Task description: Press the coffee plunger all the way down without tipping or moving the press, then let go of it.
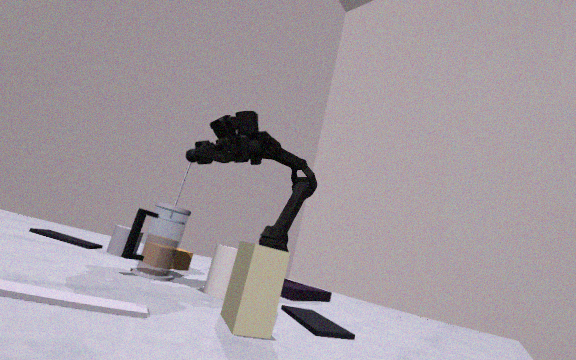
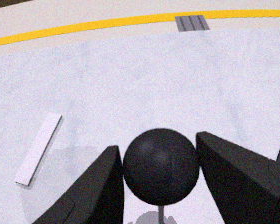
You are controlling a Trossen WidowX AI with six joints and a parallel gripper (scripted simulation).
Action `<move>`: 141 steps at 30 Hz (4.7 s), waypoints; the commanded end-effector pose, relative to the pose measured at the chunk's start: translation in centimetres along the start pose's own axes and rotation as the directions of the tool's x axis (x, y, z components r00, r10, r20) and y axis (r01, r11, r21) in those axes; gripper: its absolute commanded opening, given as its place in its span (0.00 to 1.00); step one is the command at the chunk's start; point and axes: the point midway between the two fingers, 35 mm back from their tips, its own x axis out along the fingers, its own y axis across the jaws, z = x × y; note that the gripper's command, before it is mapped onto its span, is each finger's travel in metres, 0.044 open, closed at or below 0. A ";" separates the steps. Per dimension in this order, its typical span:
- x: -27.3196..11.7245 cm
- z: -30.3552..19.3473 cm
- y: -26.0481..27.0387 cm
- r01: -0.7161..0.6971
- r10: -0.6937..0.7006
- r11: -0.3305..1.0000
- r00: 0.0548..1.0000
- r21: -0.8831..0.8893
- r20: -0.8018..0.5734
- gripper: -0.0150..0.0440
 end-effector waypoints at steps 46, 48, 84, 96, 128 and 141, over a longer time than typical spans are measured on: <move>4.7 -6.2 0.0 0.001 -0.001 1.000 1.000 0.003 -0.001 0.47; 4.9 -6.4 0.0 0.001 -0.001 1.000 1.000 0.003 -0.001 0.47; 7.2 -7.2 0.0 0.001 -0.001 1.000 1.000 0.003 0.000 0.47; 7.3 -7.0 0.0 0.001 -0.001 1.000 1.000 0.003 0.000 0.47; 7.3 -6.2 0.0 0.002 -0.002 1.000 1.000 0.002 0.020 0.47; 7.3 -6.2 0.0 0.002 -0.002 1.000 1.000 0.002 0.020 0.78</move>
